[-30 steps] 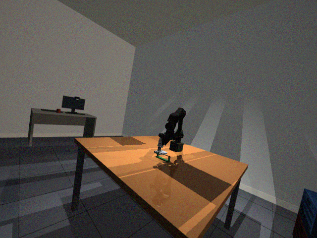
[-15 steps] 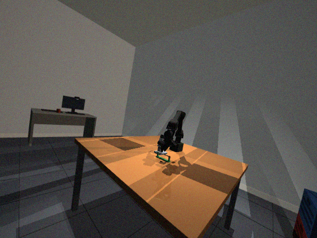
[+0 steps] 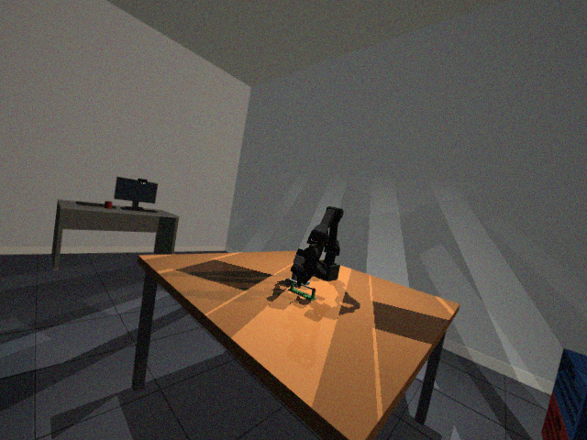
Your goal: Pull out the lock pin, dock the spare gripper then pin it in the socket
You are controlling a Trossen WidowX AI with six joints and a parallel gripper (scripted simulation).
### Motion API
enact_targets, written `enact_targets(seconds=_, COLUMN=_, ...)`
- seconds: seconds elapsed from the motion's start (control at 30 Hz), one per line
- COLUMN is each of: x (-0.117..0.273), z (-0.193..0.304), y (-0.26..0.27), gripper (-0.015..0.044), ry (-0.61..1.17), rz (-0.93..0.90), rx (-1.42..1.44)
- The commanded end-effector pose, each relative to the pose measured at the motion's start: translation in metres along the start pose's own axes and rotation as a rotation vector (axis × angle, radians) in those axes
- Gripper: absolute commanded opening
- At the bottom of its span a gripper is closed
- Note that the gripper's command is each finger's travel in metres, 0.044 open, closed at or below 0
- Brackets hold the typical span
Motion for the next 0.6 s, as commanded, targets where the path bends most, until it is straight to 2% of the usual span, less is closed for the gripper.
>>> enact_targets(seconds=0.0, x=-0.012, z=-0.002, y=0.003, gripper=0.018, ry=0.008, rz=-0.012, rx=-0.001)
enact_targets(seconds=0.57, x=-0.028, z=-0.006, y=0.005, gripper=0.018, ry=0.008, rz=-0.012, rx=-0.001)
Point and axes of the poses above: the point midway between the two fingers, 35 mm back from their tips, its own x axis back along the fingers, its own y axis across the jaws, z = x × y, the point moved 1 cm from there along x, back along the fingers, and after that the axes turned 10 degrees about -x, right-handed, at the moved point
